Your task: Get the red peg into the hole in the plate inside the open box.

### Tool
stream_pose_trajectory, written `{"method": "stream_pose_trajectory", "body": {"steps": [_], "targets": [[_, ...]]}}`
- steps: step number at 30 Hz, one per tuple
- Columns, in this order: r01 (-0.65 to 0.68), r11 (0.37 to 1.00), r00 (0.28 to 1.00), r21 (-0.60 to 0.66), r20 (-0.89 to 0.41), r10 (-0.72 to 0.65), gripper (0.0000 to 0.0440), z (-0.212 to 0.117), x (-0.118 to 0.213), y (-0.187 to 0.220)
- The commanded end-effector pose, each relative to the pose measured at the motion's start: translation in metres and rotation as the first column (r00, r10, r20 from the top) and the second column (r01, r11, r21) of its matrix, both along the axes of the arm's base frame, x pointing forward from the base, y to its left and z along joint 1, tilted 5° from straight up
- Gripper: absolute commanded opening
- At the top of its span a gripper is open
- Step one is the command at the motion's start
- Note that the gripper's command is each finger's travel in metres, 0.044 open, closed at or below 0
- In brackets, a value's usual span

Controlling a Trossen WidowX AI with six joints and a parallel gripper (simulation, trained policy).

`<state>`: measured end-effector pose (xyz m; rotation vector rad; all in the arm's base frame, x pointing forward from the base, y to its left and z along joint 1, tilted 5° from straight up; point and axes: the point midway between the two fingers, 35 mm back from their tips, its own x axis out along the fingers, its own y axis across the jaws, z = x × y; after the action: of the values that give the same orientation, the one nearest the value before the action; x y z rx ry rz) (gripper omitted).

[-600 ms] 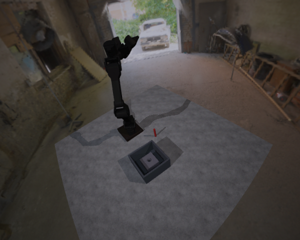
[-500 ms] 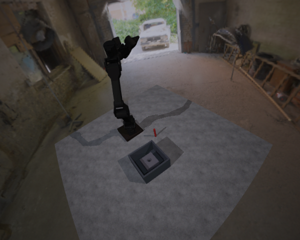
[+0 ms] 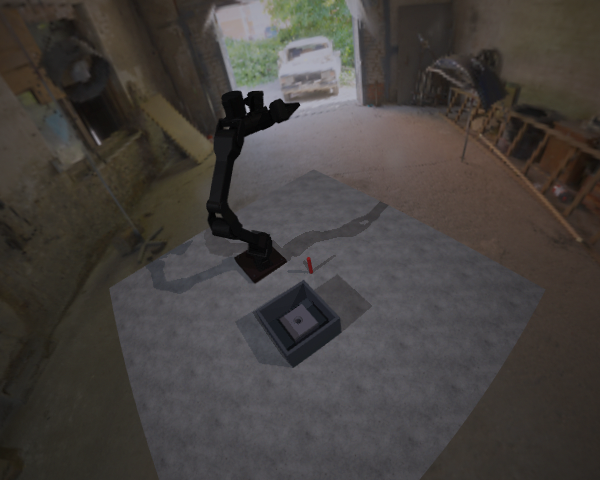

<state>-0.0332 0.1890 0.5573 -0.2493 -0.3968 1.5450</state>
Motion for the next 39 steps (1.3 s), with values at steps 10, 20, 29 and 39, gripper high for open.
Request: {"method": "stream_pose_trajectory", "body": {"steps": [10, 20, 29, 39], "targets": [[0.164, 0.936, 0.940, -0.311, -0.238, -0.243, 0.0440, -0.096, 0.032, 0.043], [0.257, 0.827, 0.780, -0.501, -0.397, -0.483, 0.0440, -0.157, 0.069, 0.051], [0.305, 0.708, 0.555, -0.637, -0.485, -0.676, 0.0440, -0.205, 0.100, 0.046], [0.315, 0.564, 0.241, -0.763, -0.511, -0.825, 0.0440, -0.253, 0.129, 0.031]]}}
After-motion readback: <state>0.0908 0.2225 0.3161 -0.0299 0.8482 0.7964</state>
